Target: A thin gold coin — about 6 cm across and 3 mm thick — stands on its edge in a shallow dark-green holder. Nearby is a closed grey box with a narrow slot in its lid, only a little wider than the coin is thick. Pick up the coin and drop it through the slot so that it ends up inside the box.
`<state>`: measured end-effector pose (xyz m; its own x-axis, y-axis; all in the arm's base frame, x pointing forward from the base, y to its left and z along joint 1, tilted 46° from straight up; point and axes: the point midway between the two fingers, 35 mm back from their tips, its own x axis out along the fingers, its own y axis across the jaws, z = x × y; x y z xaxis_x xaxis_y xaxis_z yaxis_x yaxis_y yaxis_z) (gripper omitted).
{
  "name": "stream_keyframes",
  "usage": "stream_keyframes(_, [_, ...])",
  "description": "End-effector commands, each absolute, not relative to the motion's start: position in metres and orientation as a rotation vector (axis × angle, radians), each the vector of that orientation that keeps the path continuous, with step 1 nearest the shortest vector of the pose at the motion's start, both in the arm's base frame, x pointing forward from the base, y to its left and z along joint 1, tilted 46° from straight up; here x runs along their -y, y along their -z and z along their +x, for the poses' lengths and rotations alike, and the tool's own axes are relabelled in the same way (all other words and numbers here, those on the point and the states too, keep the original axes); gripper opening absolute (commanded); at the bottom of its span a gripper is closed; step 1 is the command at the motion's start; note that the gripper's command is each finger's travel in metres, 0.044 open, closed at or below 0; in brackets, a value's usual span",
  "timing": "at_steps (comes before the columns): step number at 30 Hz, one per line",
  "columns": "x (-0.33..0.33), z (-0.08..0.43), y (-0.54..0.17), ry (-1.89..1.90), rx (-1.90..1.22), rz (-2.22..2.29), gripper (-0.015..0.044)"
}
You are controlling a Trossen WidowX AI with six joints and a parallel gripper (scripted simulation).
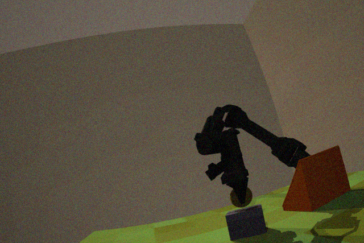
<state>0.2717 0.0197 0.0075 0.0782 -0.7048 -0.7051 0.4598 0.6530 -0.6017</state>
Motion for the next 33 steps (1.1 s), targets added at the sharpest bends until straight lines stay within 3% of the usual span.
stream_keyframes(1, [-0.018,0.272,-0.006,0.883,-1.206,-0.251,0.0])
stream_keyframes(11, [-0.015,0.272,-0.003,0.883,-1.206,-0.251,0.0])
stream_keyframes(17, [-0.016,0.272,-0.004,0.885,-1.207,-0.246,0.0157])
stream_keyframes(26, [-0.016,0.272,-0.004,0.885,-1.207,-0.246,0.0161])
stream_keyframes(33, [-0.029,0.271,-0.016,0.884,-1.208,-0.247,0.0344])
